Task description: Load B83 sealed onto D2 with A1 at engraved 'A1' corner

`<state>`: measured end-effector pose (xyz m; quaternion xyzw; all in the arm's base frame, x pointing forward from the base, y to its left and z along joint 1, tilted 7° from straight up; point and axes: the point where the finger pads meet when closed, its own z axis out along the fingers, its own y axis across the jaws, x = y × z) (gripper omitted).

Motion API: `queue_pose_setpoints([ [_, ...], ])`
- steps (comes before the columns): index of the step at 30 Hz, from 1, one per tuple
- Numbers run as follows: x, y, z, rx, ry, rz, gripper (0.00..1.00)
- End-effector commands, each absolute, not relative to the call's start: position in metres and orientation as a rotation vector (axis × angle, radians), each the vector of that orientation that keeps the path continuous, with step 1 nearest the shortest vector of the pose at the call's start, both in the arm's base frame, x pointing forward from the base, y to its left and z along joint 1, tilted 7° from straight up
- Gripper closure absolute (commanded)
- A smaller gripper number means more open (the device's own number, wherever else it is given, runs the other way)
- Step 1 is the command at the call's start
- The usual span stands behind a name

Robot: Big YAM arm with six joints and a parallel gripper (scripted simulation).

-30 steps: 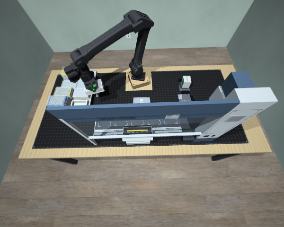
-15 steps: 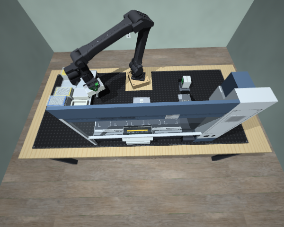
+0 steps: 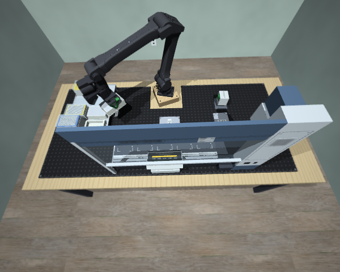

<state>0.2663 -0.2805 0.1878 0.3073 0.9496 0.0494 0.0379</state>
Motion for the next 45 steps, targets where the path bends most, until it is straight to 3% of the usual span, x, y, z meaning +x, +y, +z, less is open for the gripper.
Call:
queue_pose_setpoints([
  [1, 0.2817, -0.3003, 0.2229, 0.849, 2.856, 0.07, 1.0],
  [30, 0.2817, -0.3003, 0.2229, 0.85, 2.856, 0.07, 1.0],
  [45, 0.2818, -0.3001, 0.2228, 0.471, 2.938, 0.039, 1.0],
])
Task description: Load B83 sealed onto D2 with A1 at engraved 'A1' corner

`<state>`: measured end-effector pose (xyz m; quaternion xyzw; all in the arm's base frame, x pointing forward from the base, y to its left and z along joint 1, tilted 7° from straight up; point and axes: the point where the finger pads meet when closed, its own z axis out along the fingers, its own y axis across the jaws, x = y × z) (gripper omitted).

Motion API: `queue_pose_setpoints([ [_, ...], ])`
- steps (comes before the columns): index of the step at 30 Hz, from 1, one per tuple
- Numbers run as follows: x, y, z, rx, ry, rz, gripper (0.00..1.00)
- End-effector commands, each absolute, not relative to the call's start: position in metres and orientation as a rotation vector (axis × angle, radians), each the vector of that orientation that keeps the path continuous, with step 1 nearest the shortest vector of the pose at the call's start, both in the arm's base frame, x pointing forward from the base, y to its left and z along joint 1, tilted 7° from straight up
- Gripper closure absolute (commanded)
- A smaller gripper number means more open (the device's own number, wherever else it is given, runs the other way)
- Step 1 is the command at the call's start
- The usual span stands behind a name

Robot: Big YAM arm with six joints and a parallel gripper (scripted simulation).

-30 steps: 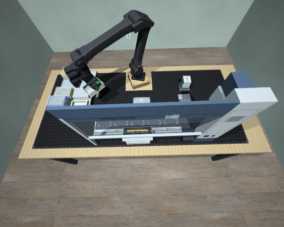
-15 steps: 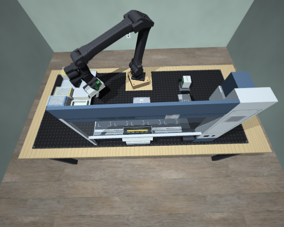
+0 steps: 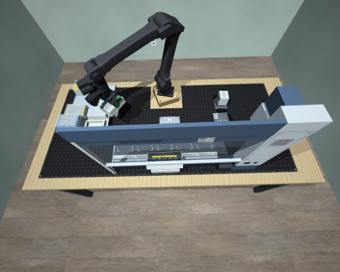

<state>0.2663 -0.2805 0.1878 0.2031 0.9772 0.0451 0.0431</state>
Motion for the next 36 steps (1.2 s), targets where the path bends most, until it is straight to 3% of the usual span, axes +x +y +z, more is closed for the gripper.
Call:
queue_pose_setpoints([
  [1, 0.2818, -0.3001, 0.2228, 0.441, 2.942, 0.036, 1.0],
  [36, 0.2816, -0.2998, 0.2224, -0.357, 2.954, -0.028, 1.0],
])
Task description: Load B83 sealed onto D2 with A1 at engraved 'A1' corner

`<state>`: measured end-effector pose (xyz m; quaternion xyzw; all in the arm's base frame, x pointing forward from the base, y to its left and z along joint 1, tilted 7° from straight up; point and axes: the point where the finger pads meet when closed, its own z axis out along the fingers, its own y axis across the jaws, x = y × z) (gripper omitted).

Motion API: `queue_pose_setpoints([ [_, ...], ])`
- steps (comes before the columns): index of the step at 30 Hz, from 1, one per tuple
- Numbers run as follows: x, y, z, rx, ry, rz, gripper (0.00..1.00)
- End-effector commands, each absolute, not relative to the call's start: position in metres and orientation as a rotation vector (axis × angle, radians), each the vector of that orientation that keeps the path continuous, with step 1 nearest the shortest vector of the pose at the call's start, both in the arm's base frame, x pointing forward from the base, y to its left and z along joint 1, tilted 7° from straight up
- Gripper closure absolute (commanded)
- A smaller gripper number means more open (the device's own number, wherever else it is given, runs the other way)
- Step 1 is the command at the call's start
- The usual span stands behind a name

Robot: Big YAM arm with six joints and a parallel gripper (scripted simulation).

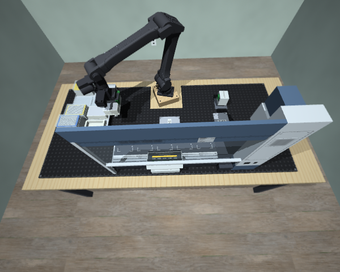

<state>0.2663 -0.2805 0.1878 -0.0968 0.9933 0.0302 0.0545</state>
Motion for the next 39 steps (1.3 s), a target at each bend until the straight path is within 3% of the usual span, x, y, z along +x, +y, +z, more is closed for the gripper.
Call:
queue_pose_setpoints([
  [1, 0.2816, -0.2998, 0.2224, -0.357, 2.954, -0.028, 1.0],
  [30, 0.2816, -0.2998, 0.2224, -0.356, 2.954, -0.028, 1.0],
  [39, 0.2816, -0.2996, 0.2223, -0.621, 2.912, -0.049, 1.0],
])
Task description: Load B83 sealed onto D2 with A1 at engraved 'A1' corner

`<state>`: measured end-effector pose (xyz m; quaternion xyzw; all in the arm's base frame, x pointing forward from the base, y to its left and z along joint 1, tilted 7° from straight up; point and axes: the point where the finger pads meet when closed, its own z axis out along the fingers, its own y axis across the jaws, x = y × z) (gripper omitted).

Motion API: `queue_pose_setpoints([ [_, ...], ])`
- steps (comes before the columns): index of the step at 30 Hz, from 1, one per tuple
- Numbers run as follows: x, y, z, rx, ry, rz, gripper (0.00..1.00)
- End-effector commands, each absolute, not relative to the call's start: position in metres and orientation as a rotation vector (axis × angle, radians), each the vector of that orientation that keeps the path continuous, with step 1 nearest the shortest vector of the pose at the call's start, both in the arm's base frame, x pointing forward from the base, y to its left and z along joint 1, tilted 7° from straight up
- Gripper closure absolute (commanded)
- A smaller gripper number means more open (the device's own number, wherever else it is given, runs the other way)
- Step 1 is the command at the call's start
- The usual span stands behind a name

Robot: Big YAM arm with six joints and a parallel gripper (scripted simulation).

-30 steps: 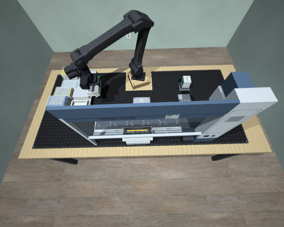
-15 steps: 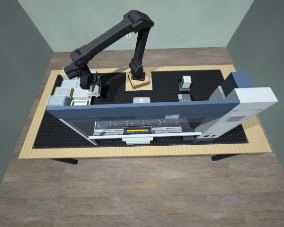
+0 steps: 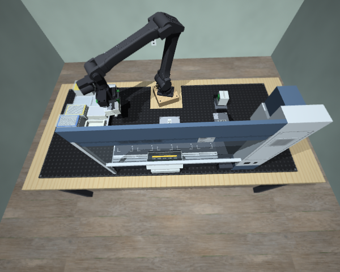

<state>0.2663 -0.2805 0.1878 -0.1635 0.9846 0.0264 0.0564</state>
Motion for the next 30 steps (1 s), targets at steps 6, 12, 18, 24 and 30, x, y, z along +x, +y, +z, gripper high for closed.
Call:
queue_pose_setpoints([
  [6, 0.2816, -0.2996, 0.2222, -0.738, 2.886, -0.058, 1.0],
  [12, 0.2816, -0.2995, 0.2221, -0.91, 2.839, -0.072, 1.0],
  [18, 0.2815, -0.2994, 0.222, -1.052, 2.792, -0.083, 1.0],
  [24, 0.2815, -0.2994, 0.2219, -1.191, 2.739, -0.094, 1.0],
  [30, 0.2814, -0.2993, 0.2217, -1.355, 2.666, -0.107, 1.0],
])
